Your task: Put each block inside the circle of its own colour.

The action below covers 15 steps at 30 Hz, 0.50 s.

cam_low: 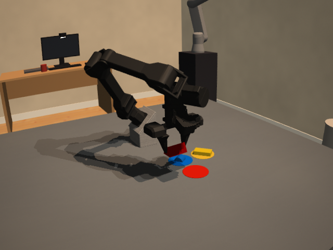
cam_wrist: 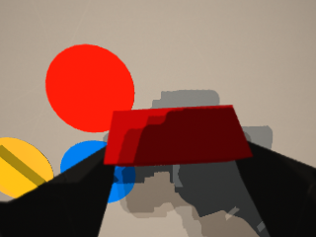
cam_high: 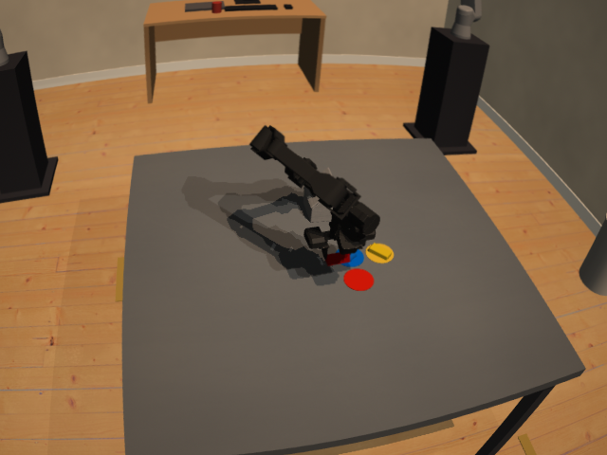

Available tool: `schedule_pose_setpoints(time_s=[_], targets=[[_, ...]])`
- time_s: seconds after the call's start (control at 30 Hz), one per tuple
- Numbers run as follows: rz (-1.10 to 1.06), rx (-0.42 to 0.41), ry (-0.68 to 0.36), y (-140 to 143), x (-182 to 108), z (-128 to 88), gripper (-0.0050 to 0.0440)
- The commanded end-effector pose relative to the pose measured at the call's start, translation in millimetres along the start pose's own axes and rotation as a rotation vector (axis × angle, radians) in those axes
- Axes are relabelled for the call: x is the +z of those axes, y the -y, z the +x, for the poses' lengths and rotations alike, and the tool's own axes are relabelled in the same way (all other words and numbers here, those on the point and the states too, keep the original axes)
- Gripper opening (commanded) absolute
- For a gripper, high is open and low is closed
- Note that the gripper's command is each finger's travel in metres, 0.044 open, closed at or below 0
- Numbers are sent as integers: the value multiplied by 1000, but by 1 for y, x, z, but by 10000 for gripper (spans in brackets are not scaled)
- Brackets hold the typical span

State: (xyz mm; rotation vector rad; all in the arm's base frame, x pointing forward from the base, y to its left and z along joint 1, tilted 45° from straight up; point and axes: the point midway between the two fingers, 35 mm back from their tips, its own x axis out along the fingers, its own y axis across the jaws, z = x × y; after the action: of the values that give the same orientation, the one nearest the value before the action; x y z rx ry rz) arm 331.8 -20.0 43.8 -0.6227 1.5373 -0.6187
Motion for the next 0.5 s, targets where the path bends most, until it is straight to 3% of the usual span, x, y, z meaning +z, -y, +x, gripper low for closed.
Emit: schedule_pose_setpoints(time_s=[0.0,0.47], targets=[[13,6,12,-13,7,1,270],[14,6,12,-50,13,14,270]])
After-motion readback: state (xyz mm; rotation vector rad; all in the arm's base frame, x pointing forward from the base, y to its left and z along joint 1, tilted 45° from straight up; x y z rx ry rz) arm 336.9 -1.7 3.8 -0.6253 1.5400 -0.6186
